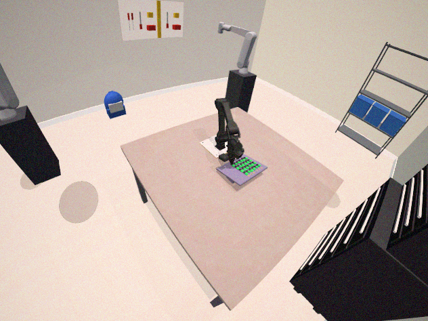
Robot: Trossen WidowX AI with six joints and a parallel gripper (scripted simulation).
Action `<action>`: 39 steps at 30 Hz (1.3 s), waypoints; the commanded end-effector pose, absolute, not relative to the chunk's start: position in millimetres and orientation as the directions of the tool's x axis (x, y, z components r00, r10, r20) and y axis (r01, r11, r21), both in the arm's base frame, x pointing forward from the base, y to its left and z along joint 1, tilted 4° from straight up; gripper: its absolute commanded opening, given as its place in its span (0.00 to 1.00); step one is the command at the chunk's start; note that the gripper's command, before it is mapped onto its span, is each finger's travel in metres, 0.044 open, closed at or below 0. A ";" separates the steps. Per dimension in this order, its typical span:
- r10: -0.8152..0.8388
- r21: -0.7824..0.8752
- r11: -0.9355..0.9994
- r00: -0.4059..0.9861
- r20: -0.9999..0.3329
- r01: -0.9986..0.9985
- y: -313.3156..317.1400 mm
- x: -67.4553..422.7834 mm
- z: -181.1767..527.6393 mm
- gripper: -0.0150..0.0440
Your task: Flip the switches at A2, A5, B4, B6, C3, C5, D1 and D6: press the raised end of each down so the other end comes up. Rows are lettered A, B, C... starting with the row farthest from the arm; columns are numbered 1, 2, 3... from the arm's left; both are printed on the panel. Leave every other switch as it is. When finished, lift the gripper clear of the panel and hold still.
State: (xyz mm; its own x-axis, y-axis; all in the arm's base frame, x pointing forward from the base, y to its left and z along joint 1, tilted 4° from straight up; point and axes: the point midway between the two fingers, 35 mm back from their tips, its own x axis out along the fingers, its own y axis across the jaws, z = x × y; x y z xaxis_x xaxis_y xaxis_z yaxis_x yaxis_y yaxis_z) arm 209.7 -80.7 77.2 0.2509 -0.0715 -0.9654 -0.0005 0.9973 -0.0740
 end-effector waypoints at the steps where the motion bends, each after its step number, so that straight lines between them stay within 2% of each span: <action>1: -0.065 -0.068 0.998 0.251 -0.966 -0.003 -79.7 209.8 75.5 0.25; 14: -0.065 -0.068 0.998 0.251 -0.966 -0.003 -79.8 210.2 73.8 0.25; 21: -0.066 -0.068 0.998 0.226 -0.972 -0.003 -75.7 197.0 135.9 0.25; 26: -0.065 -0.068 0.998 0.225 -0.972 -0.003 -75.4 196.2 137.9 0.25; 35: -0.059 -0.061 0.998 0.229 -0.972 -0.003 -15.1 257.3 155.4 0.25; 39: -0.058 -0.061 0.998 0.231 -0.971 -0.003 -7.9 262.0 156.5 0.25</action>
